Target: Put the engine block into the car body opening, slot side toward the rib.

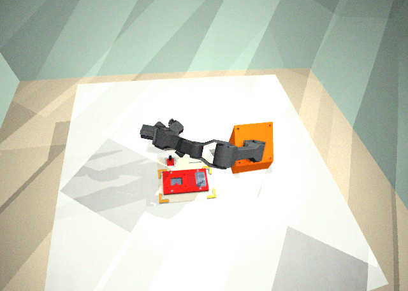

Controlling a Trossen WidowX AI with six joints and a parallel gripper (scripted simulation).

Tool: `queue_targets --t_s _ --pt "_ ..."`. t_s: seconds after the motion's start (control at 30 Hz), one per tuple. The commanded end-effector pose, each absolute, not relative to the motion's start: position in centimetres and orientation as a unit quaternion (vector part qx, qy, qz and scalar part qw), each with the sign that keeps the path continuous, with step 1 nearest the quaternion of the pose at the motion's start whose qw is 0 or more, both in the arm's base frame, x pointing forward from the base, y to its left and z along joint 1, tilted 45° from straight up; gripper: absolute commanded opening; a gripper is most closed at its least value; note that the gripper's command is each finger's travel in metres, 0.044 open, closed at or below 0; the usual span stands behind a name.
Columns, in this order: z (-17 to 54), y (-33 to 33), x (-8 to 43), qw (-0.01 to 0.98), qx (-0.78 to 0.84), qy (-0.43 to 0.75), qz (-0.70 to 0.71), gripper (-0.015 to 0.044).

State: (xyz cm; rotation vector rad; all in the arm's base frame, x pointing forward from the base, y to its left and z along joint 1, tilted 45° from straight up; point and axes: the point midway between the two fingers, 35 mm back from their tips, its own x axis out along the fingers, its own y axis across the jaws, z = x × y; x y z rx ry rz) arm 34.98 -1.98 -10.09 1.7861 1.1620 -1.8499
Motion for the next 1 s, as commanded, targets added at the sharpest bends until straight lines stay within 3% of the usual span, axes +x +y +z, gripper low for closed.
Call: queue_targets --t_s 0.0,0.77,0.97 --pt "-10.2 -2.2 34.9 0.102 0.634 0.391 -0.659 0.044" --pt "-8.1 -5.4 35.6 -0.264 0.637 0.26 -0.676 0.044" --pt "-8.0 -5.5 35.6 -0.274 0.635 0.256 -0.675 0.044"
